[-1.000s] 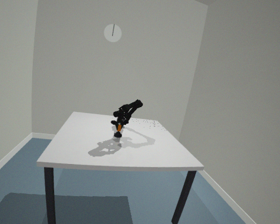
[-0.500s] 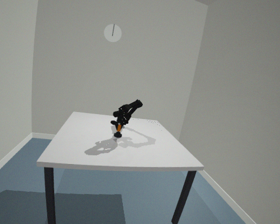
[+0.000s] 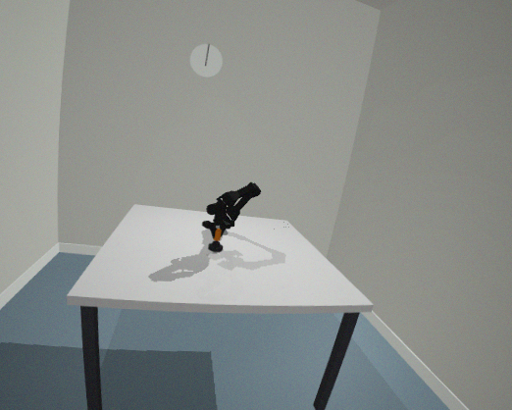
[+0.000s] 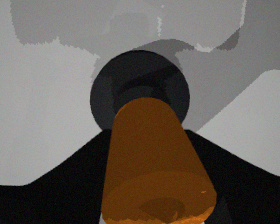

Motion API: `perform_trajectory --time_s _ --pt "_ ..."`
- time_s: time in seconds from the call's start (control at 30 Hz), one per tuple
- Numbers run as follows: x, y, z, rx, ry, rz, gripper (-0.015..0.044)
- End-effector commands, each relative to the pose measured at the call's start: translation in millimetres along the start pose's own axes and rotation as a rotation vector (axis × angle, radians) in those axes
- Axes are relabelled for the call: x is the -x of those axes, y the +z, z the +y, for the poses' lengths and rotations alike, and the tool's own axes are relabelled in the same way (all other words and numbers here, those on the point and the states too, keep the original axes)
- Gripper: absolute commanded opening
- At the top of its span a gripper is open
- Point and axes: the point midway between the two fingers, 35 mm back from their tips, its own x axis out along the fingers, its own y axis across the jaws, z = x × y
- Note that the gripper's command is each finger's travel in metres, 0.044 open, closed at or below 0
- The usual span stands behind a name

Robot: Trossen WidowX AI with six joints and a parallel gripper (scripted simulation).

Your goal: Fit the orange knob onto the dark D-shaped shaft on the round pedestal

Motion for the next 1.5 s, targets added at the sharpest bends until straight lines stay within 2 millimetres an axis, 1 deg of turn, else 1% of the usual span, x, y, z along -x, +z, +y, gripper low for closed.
perform_trajectory --time_s 0.0,0.13,0.27,0.33,0.97,1.47 --pt "3.3 0.1 0.6 0.003 -0.002 -0.002 0.0000" --pt "4.4 -0.2 1.8 0.029 -0.002 -0.002 0.0000" --pt "4.5 -0.6 3.8 0.172 -0.002 -0.002 0.0000" --pt "3.8 -1.0 4.9 0.213 -0.002 -0.002 0.0000" --pt "2.2 0.2 0.0 0.213 -0.002 -0.002 0.0000" --pt "-1.3 0.4 0.4 0.231 -0.002 -0.002 0.0000"
